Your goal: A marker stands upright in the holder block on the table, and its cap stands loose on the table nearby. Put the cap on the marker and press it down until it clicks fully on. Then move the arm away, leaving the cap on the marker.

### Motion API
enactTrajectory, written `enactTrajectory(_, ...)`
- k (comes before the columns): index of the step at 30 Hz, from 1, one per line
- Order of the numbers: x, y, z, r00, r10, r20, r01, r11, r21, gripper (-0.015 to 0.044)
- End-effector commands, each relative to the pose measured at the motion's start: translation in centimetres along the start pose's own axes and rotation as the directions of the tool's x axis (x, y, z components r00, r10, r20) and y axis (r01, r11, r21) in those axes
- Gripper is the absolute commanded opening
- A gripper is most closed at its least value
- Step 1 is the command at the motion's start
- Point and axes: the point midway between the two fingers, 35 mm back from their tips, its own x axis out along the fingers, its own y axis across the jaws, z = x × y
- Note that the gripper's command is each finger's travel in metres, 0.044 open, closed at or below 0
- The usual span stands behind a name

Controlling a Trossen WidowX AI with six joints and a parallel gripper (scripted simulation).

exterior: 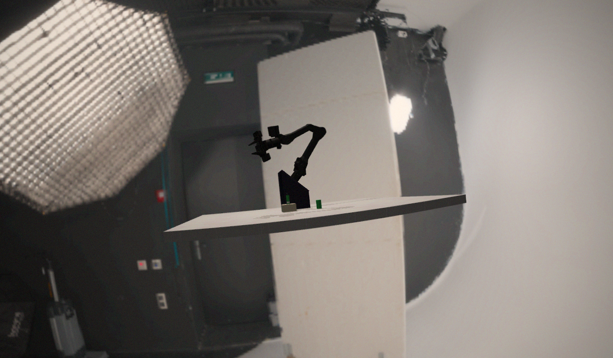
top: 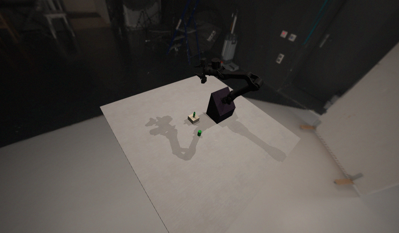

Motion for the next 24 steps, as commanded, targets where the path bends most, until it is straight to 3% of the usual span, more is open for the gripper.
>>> enactTrajectory(1, 1.3, -3.5, -6.7, 0.970, -0.207, -0.125, 0.126, 0.874, -0.469, 0.0240)
enactTrajectory(7, 1.1, -7.0, -11.3, 0.912, -0.369, -0.179, 0.111, 0.642, -0.758, 0.0240)
enactTrajectory(13, 0.2, -11.0, -15.4, 0.828, -0.524, -0.201, -0.005, 0.351, -0.937, 0.0240)
enactTrajectory(18, -1.2, -14.4, -18.4, 0.741, -0.643, -0.194, -0.165, 0.105, -0.981, 0.0240)
enactTrajectory(24, -3.6, -18.7, -21.3, 0.623, -0.766, -0.157, -0.401, -0.140, -0.905, 0.0240)
